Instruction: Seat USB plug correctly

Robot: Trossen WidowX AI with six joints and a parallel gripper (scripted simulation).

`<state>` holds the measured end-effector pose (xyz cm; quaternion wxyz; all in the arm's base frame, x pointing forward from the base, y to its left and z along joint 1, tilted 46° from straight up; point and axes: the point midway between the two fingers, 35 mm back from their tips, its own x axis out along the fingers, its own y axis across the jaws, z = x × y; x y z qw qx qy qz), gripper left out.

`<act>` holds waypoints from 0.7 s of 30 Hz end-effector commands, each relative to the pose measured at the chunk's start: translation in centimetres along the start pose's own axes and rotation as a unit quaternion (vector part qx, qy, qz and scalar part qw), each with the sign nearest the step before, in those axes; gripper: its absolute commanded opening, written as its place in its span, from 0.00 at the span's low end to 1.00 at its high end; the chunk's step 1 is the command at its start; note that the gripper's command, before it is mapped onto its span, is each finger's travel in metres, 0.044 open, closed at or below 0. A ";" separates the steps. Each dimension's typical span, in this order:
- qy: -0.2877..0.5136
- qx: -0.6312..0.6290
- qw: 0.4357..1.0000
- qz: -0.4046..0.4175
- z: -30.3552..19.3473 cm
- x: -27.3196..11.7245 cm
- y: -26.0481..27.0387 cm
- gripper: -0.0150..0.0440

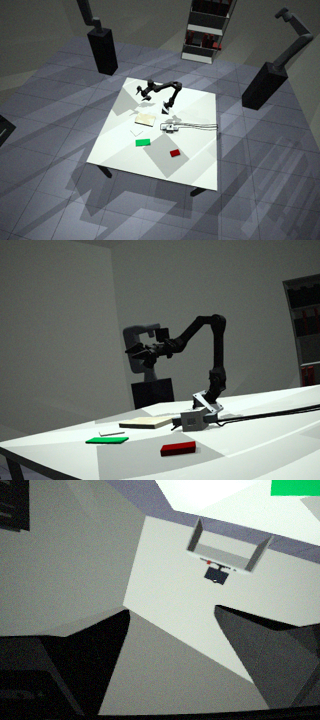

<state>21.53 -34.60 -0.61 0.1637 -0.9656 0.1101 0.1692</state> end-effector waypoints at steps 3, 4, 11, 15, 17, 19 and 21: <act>-0.014 -0.065 0.998 -0.016 -0.1 1.0 -0.9 1.00; -0.022 -0.109 0.993 -0.027 -0.2 1.6 -1.5 1.00; -0.054 -0.357 0.927 -0.105 -1.1 5.3 -7.0 1.00; -0.056 -0.515 0.839 -0.167 -1.2 6.8 -10.3 1.00; -0.048 -0.586 0.784 -0.200 -1.2 7.4 -12.0 1.00; -0.036 -0.651 0.722 -0.232 -1.2 7.9 -13.7 1.00; -0.018 -0.710 0.653 -0.264 -1.1 8.2 -15.4 1.00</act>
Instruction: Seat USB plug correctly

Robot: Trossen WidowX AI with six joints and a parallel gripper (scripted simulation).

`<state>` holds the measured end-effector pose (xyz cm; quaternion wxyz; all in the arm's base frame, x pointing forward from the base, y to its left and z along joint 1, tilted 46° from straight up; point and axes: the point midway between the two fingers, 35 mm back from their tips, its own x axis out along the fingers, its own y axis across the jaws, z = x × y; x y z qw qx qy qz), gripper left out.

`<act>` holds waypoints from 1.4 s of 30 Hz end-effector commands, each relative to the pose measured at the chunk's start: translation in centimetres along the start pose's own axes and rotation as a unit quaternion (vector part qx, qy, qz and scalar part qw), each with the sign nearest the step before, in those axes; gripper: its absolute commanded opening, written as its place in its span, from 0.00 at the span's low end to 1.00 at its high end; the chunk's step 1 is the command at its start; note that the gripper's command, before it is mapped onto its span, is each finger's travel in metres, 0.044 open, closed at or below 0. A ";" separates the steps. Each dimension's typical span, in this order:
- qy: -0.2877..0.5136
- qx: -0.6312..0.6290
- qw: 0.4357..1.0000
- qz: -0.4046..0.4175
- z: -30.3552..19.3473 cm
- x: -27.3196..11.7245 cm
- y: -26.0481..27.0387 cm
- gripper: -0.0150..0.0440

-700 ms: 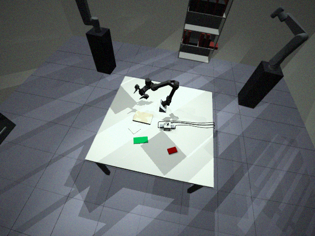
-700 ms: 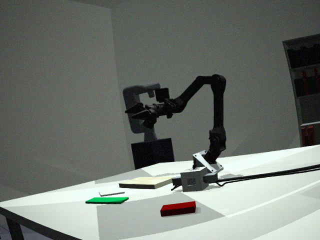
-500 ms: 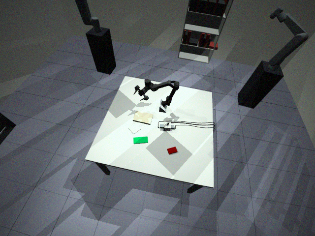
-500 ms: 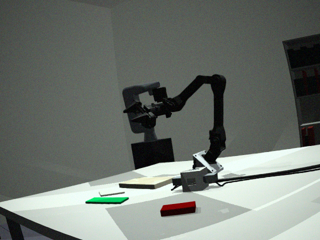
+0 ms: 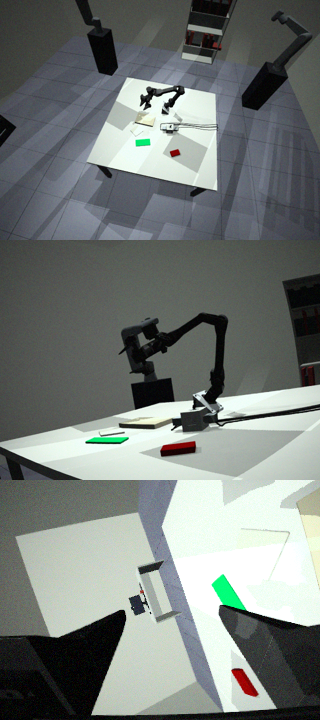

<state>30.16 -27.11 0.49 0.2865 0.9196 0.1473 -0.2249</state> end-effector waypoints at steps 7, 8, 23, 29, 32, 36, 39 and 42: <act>0.091 -0.504 0.847 -0.145 -8.4 4.3 -4.1 1.00; 0.100 -0.526 0.831 -0.150 -8.9 4.5 -4.4 1.00; 0.257 -0.778 0.543 -0.182 -15.6 5.0 -9.1 1.00; 0.328 -0.844 0.391 -0.165 -18.2 4.4 -11.2 1.00; 0.363 -0.865 0.313 -0.151 -19.4 3.9 -12.2 1.00; 0.407 -0.880 0.210 -0.125 -21.0 3.2 -13.5 1.00; 0.438 -0.883 0.133 -0.101 -22.2 2.6 -14.4 1.00; 0.466 -0.880 0.062 -0.075 -23.4 2.0 -15.3 1.00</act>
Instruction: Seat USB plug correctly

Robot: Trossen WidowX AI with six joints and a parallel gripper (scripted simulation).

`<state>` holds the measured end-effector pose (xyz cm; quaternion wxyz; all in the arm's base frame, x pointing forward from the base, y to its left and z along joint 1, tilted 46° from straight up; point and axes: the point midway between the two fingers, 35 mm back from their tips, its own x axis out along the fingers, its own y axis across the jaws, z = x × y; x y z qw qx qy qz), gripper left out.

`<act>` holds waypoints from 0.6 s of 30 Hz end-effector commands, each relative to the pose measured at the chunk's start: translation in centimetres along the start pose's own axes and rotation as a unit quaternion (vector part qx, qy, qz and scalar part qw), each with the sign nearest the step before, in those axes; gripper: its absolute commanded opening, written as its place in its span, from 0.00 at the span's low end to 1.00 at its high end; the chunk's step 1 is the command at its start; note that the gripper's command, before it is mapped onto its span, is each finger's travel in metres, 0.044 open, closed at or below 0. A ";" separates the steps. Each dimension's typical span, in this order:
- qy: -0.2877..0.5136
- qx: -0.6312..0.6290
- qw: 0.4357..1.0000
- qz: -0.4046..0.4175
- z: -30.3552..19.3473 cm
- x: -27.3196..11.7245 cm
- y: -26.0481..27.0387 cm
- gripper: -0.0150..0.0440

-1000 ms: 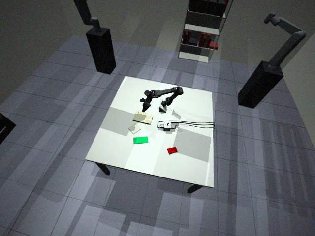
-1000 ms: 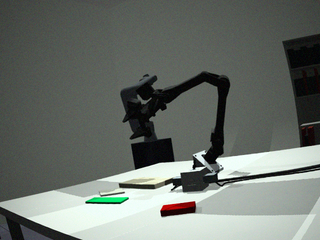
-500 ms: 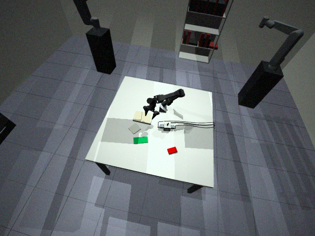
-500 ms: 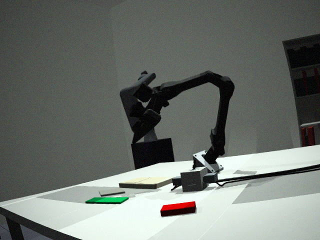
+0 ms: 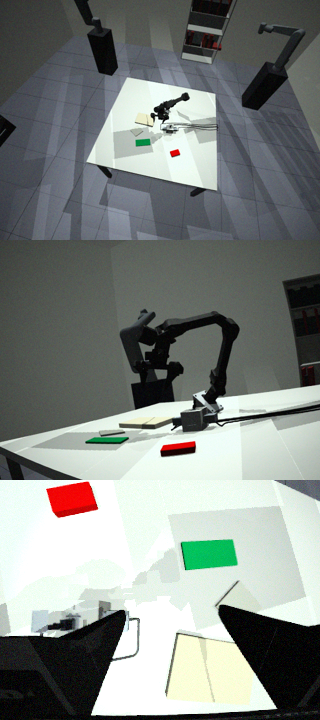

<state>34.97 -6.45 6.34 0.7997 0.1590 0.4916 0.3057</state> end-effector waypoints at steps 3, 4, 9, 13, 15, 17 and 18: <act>0.087 -0.401 0.906 0.102 0.5 0.9 8.3 1.00; 0.090 -0.425 0.894 0.111 0.5 0.9 8.9 1.00; 0.099 -0.539 0.821 0.160 0.3 0.9 11.7 1.00; 0.099 -0.625 0.747 0.203 0.0 0.7 14.1 1.00; 0.097 -0.650 0.721 0.217 -0.2 0.6 14.8 1.00; 0.097 -0.651 0.721 0.217 -0.2 0.6 14.8 1.00; 0.097 -0.651 0.721 0.217 -0.2 0.6 14.8 1.00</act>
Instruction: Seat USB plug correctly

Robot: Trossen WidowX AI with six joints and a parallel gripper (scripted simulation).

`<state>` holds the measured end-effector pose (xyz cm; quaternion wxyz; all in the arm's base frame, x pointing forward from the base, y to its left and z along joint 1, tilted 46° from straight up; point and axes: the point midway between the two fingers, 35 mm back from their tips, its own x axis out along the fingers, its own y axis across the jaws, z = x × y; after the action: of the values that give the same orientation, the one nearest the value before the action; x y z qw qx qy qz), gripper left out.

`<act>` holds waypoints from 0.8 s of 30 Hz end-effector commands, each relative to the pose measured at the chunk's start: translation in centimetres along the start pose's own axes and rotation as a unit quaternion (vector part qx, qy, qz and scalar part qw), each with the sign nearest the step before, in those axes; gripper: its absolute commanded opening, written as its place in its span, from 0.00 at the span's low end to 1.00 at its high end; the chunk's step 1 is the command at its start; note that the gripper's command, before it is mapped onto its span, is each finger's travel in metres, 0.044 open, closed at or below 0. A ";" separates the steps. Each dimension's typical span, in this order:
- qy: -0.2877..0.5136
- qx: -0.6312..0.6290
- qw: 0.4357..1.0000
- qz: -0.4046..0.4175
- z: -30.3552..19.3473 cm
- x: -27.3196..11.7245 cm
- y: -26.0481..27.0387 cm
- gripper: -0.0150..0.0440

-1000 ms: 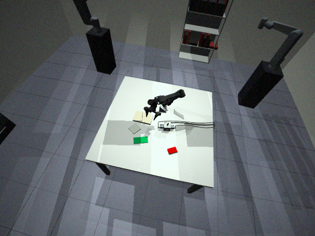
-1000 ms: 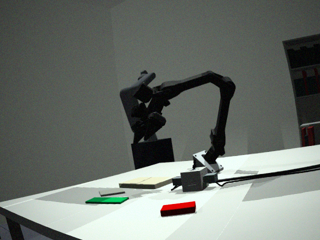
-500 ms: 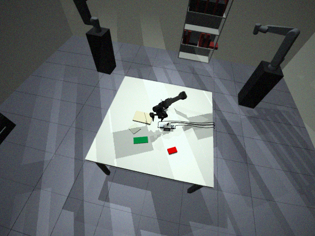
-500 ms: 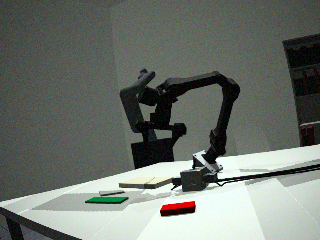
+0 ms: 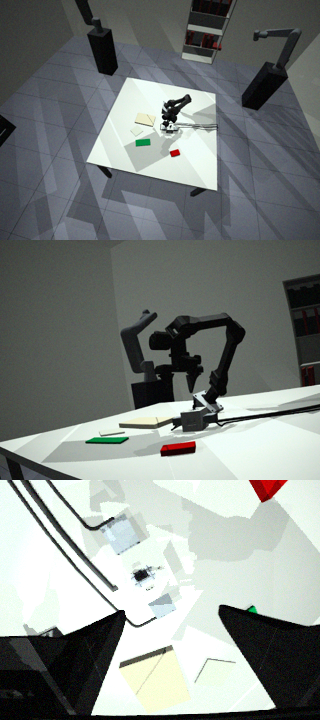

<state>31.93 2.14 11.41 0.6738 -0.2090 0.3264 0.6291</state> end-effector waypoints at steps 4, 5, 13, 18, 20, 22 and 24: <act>0.004 -0.217 0.974 0.070 3.6 0.3 2.5 1.00; 0.004 -0.217 0.974 0.070 3.6 0.3 2.5 1.00; 0.004 -0.217 0.974 0.070 3.5 0.3 2.5 1.00; 0.004 -0.217 0.974 0.070 3.5 0.5 2.5 1.00; 0.004 -0.217 0.974 0.070 3.5 0.6 2.6 1.00; 0.003 -0.217 0.974 0.070 3.5 0.8 2.6 1.00; 0.003 -0.217 0.974 0.070 3.5 1.0 2.6 1.00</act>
<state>30.16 5.33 13.84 0.5672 -0.3305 0.1973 0.7281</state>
